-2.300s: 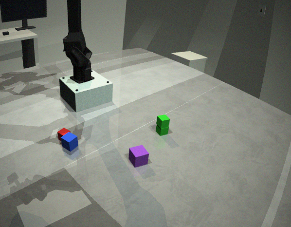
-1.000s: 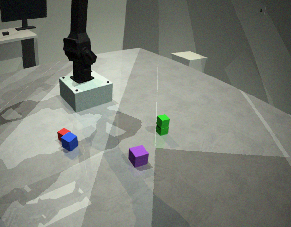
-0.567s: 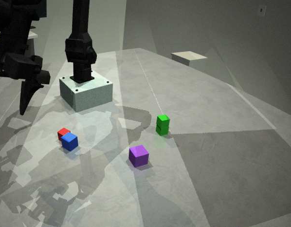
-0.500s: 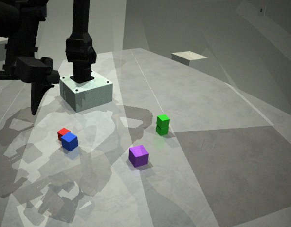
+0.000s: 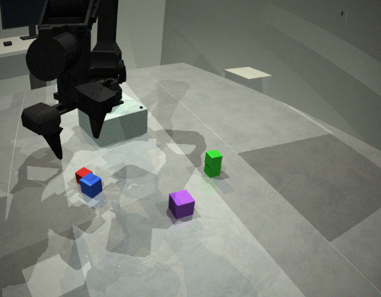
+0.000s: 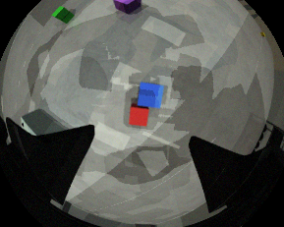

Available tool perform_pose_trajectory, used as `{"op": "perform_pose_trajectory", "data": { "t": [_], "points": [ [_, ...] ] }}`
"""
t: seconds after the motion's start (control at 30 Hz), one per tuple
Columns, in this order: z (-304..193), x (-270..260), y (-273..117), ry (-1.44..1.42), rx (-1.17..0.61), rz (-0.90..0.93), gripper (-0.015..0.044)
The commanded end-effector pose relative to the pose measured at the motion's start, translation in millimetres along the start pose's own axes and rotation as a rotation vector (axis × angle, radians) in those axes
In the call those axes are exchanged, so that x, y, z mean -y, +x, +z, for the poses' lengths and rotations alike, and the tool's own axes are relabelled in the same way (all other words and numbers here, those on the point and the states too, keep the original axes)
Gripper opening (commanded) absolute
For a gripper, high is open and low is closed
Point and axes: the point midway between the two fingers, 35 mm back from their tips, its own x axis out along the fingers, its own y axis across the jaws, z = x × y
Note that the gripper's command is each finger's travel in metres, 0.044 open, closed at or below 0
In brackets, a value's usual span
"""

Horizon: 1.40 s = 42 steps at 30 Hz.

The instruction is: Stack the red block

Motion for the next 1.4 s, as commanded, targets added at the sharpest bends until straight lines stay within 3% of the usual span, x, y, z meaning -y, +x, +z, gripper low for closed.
{"op": "perform_pose_trajectory", "data": {
  "t": [0.0,0.17,1.37],
  "points": [
    [0.2,-3.1,8.5,0.003,-0.001,0.012,0.0440],
    [-0.1,-4.1,40.0,0.003,-0.001,0.012,0.0440],
    [-1.4,-5.4,75.2,0.003,-0.001,0.013,0.0440]
  ]
}}
